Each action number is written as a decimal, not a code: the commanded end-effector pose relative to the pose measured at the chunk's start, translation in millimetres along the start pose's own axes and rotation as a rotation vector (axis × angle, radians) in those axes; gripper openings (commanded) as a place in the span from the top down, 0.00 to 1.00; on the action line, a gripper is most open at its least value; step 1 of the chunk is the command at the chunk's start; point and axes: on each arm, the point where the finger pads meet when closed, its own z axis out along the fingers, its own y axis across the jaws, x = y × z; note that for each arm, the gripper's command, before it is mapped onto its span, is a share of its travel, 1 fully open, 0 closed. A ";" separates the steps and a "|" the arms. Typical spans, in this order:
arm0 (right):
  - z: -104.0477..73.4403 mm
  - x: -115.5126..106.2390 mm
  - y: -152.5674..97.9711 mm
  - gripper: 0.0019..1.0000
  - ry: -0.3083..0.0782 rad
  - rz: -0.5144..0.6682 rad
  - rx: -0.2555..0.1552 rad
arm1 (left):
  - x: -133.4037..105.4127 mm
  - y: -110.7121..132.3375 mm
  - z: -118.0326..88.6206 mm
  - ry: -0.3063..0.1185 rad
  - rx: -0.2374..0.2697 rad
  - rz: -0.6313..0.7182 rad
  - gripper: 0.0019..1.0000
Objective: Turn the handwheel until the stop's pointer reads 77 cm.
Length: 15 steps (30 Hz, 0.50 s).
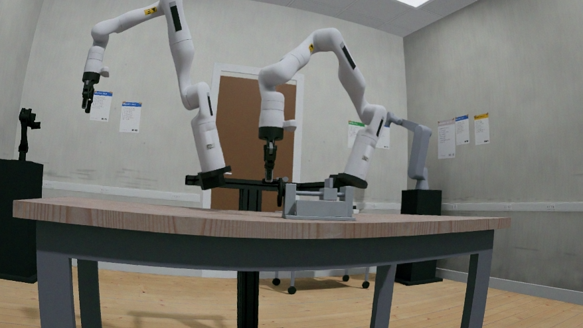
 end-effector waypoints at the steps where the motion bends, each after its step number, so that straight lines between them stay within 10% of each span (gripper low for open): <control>1: -0.7 0.7 -1.4 0.00 0.005 -0.012 0.004 | 0.5 9.9 0.9 0.000 -0.003 0.003 0.84; 15: -0.7 0.7 -1.4 0.00 0.005 -0.012 0.004 | -2.8 30.5 22.2 -0.011 -0.011 0.003 0.84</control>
